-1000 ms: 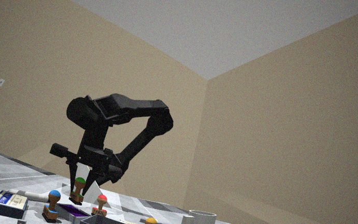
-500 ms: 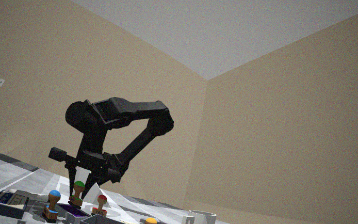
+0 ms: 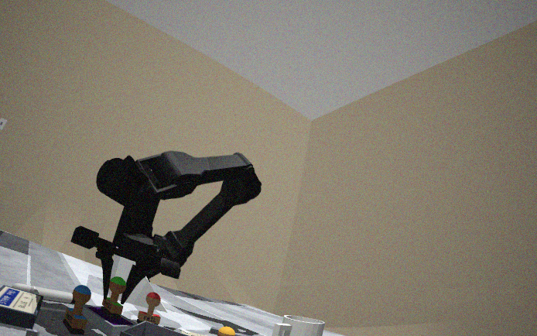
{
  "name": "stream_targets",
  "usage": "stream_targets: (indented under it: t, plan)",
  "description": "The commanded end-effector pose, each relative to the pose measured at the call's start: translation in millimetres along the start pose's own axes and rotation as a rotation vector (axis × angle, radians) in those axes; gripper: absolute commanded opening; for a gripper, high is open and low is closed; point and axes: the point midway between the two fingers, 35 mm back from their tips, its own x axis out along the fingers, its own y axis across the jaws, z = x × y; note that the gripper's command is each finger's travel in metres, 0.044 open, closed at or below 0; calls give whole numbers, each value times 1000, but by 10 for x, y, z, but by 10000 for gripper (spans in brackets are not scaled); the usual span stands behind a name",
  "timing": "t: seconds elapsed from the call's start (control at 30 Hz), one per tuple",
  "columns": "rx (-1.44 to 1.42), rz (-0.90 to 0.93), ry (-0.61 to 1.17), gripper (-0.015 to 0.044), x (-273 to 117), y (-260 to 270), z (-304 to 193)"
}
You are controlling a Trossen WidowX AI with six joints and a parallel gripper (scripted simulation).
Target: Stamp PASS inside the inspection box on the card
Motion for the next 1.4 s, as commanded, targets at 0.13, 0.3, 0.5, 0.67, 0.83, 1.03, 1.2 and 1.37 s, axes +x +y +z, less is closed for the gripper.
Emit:
stream_targets:
  t: [0.13, 0.3, 0.5, 0.67, 0.83, 1.03, 1.2, 1.37]
  plan:
    - [1, 3, -2, 0, 23, 2, -2]
    - [0, 3, -2, 0, 33, 2, -2]
    - [0, 3, -2, 0, 45, 3, -2]
    - [0, 3, -2, 0, 55, 3, -1]
    - [0, 3, -2, 0, 57, 3, -1]
    - [0, 3, -2, 0, 65, 3, -1]
    - [0, 3, -2, 0, 65, 3, -1]
    - [0, 3, -2, 0, 65, 3, -1]
